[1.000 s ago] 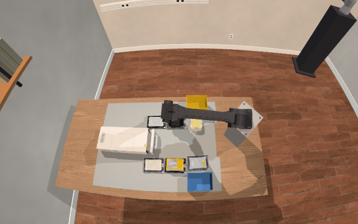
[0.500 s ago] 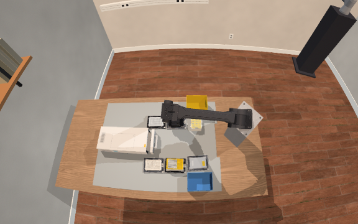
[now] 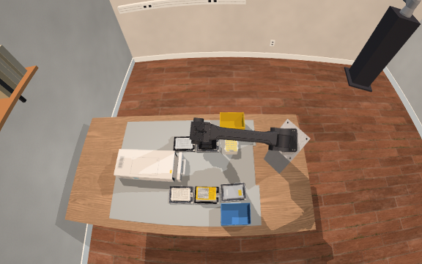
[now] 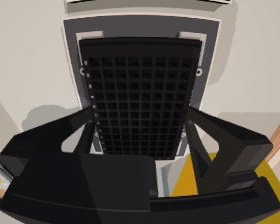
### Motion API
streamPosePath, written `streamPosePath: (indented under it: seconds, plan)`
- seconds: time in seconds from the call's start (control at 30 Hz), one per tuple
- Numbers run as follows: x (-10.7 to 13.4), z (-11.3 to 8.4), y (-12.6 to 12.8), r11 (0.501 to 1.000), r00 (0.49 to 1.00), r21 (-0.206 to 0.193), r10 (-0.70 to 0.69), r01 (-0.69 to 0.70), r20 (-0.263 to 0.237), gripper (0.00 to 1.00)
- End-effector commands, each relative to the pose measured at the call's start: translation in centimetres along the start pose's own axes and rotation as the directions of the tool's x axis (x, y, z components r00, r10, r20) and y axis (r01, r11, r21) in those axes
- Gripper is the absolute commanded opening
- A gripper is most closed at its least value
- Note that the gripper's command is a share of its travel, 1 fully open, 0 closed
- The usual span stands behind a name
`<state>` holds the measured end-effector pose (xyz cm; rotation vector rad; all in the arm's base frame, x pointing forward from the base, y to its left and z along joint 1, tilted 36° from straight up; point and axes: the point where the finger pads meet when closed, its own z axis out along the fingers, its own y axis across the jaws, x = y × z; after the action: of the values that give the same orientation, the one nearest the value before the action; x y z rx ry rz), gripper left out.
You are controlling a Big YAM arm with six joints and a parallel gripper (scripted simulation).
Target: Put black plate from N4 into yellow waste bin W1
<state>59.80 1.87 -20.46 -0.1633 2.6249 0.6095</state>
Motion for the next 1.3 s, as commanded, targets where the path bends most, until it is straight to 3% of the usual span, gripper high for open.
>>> streamPosePath:
  seconds: [0.0, 0.23, 0.27, 0.3, 0.93, 1.03, 1.1, 1.27]
  plan:
    - [-0.8, -1.6, -0.8, 1.0, 1.0, 0.008, 0.005, -0.005, 0.016, 0.0]
    - [-0.5, -1.5, -0.6, 1.0, 1.0, 0.004, 0.005, -0.005, 0.009, 0.0]
    - [-0.4, -0.7, -0.2, 1.0, 1.0, 0.002, 0.0, 0.0, 0.009, 0.0]
    - [-0.8, -2.0, -0.8, 1.0, 1.0, 0.007, 0.003, -0.004, 0.016, 0.0]
    - [-0.7, -4.3, -0.8, 1.0, 1.0, 0.007, 0.003, -0.003, 0.016, 0.0]
    - [0.2, -3.5, -0.6, 1.0, 1.0, 0.002, 0.008, -0.008, -0.002, 0.0]
    - [-0.7, -4.7, -0.7, 1.0, 1.0, 0.007, 0.002, -0.002, 0.016, 0.0]
    - [-0.7, -5.4, -0.8, 1.0, 1.0, 0.008, 0.003, -0.003, 0.016, 0.0]
